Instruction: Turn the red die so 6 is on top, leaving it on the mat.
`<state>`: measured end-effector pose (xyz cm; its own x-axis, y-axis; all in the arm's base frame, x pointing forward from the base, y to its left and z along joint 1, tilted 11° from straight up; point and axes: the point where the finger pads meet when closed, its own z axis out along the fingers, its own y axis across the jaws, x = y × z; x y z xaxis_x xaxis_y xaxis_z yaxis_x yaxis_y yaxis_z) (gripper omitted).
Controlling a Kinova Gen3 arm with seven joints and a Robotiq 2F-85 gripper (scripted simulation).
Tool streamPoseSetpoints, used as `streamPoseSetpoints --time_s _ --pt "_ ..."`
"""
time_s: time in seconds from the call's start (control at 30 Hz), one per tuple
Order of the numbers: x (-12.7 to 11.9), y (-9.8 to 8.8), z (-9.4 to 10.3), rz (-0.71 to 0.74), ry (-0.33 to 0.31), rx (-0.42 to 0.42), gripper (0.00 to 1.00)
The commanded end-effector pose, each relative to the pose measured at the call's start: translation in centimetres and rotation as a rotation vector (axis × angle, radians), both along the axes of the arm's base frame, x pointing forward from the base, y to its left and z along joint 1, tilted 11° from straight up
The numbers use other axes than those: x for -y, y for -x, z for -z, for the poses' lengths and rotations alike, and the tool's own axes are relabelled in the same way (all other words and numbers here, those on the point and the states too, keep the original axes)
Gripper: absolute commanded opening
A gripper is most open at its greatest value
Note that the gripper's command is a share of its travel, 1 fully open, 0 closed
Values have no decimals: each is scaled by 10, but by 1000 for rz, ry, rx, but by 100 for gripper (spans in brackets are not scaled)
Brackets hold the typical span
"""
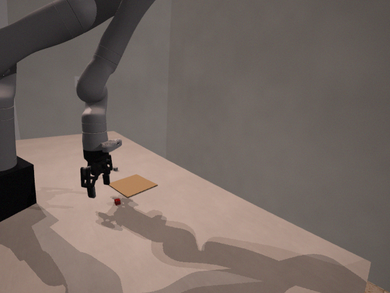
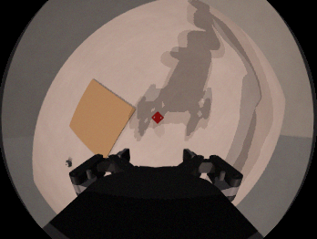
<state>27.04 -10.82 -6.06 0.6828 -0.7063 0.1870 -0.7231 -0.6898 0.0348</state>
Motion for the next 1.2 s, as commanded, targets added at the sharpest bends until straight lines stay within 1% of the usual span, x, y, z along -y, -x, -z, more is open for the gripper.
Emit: streamPoseSetpoints --time_s 0.0,0.87,1.17 --pt "0 0 0 0 0 1 100" --pt "0 0 0 0 0 1 100" --pt "-10 -2 1 0 0 1 100"
